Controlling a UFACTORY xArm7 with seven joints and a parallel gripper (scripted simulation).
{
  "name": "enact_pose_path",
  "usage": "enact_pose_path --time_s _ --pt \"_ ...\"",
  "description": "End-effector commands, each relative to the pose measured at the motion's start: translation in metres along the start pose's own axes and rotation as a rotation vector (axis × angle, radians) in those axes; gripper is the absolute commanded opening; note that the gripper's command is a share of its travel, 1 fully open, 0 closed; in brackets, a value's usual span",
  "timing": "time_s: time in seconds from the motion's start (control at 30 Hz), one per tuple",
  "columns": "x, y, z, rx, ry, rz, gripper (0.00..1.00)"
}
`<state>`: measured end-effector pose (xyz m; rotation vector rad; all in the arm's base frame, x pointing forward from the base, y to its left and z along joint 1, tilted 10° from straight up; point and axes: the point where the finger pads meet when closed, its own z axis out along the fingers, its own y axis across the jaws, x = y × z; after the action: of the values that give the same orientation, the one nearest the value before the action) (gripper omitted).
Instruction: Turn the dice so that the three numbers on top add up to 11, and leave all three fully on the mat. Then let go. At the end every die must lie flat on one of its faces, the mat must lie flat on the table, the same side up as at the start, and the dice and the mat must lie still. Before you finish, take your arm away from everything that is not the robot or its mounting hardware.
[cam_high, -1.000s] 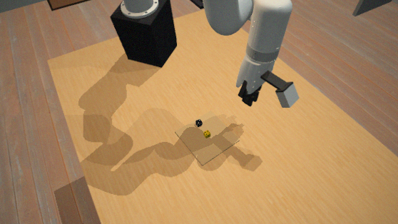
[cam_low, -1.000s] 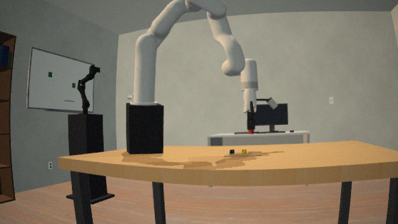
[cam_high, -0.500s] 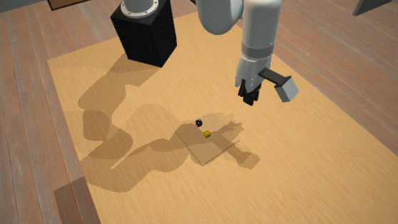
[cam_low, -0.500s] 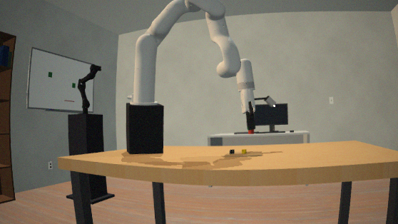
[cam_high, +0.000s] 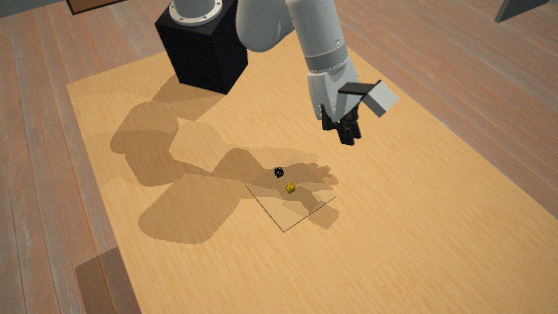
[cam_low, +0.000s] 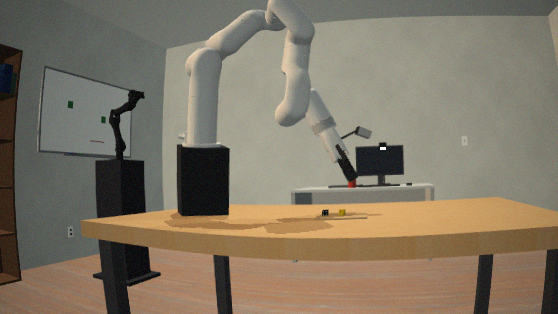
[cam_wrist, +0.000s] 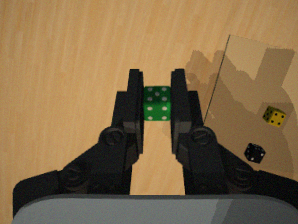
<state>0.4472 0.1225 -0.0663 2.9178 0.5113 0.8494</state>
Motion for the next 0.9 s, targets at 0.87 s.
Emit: enact_pose_path --time_s 0.87 --pt "-0.0089 -0.0026 0.0077 -0.014 0.391 0.003 0.11"
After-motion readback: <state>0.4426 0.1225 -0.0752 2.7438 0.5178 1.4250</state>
